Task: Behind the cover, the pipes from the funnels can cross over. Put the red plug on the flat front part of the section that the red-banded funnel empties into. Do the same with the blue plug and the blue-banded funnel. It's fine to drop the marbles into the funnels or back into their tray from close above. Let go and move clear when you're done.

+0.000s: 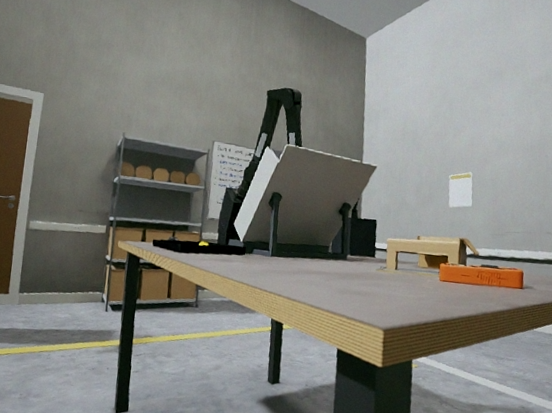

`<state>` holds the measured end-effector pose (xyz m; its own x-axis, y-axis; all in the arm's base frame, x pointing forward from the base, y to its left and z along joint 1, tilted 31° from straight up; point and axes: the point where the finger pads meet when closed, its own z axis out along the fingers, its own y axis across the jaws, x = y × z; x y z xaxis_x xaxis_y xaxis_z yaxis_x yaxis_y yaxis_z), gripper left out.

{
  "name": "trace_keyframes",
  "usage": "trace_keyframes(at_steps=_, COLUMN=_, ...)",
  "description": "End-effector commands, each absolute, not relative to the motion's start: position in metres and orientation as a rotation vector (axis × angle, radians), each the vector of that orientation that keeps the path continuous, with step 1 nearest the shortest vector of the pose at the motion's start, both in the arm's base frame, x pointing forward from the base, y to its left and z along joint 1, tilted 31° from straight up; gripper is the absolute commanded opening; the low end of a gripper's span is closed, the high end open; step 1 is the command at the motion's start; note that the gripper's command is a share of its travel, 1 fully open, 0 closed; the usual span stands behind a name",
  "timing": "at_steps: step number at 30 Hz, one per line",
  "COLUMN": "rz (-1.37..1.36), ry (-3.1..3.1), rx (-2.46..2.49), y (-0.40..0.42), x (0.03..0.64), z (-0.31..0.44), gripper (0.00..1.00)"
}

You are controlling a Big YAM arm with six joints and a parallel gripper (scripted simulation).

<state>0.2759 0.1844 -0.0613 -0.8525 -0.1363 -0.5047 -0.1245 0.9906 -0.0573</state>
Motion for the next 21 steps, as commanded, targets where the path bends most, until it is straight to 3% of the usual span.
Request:
trace_keyframes(at_steps=1, rz=-0.032, ry=2.601, rx=-0.191, y=0.1846, x=0.2793, z=-0.0652, gripper=0.0)
trace_keyframes(at_steps=21, rz=-0.029, ry=2.6, rx=-0.183, y=0.1847, x=0.2803, z=-0.0644, gripper=0.0)
